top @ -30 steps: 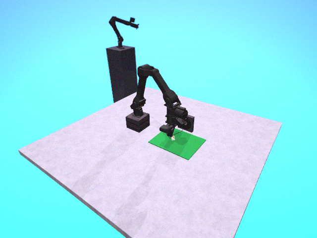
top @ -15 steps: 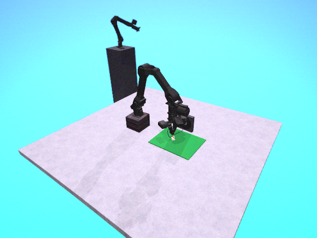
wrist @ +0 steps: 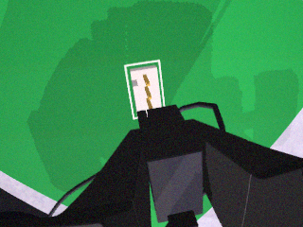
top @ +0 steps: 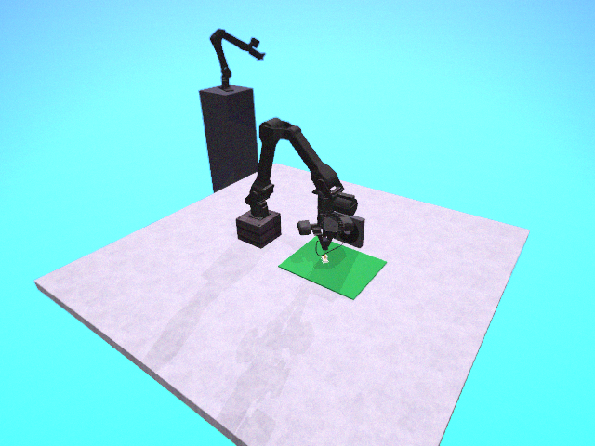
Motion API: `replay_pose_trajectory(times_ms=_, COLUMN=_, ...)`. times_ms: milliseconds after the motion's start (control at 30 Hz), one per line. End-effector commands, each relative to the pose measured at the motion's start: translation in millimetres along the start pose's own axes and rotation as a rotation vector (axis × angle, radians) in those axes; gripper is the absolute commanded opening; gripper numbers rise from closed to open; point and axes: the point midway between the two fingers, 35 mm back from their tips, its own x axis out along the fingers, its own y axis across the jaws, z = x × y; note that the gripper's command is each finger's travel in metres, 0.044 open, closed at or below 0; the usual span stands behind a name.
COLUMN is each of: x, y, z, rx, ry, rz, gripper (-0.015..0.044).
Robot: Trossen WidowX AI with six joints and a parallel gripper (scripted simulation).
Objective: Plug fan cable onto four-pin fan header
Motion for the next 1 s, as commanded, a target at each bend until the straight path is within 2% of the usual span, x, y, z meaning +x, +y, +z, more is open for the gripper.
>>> replay_pose_trajectory(times_ms=0, x=0.5, y=0.3, z=-1.0, rx=0.009, ry=0.003, rz=0.002, gripper=0.0)
replay_pose_trajectory(times_ms=667, x=-1.8, y=0.6, z=6.6, rx=0.008, ry=0.002, rz=0.002, gripper=0.0)
replay_pose_trajectory(times_ms=833, x=20.3, y=0.4, z=6.9, rx=0.006, ry=0.002, rz=0.002, gripper=0.0)
replay_pose_trajectory(times_ms=967, x=20.3, y=0.4, z=6.9, rx=0.006, ry=0.002, rz=0.002, gripper=0.0)
